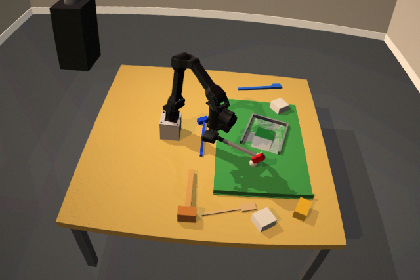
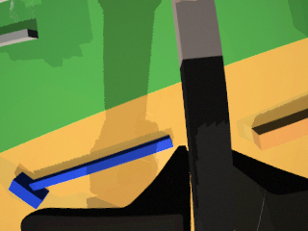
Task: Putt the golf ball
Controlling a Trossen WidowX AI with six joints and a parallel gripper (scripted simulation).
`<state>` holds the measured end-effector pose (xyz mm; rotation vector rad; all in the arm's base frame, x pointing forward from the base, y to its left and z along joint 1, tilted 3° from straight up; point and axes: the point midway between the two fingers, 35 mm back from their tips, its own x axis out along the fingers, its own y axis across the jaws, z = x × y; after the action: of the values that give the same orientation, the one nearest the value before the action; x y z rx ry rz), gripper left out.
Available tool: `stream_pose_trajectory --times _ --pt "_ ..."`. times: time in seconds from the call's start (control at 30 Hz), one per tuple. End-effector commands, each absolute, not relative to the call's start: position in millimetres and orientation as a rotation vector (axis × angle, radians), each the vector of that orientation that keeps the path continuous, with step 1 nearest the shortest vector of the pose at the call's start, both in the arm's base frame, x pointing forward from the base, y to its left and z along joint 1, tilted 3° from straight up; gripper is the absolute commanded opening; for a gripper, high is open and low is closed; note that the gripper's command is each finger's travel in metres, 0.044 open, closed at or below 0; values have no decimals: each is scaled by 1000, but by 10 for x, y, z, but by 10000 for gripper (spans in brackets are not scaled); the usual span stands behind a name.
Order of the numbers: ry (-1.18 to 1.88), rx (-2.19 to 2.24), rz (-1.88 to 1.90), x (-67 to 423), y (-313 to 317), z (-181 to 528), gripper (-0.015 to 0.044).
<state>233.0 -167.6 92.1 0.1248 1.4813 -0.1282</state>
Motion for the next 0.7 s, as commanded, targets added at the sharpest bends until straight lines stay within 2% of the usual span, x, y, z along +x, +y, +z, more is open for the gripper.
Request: stream_pose_trajectory --times 0.0,0.67 --pt "1481 165 -173 2269 -1758 937 0" --pt "1481 165 -173 2307 -1761 484 0"
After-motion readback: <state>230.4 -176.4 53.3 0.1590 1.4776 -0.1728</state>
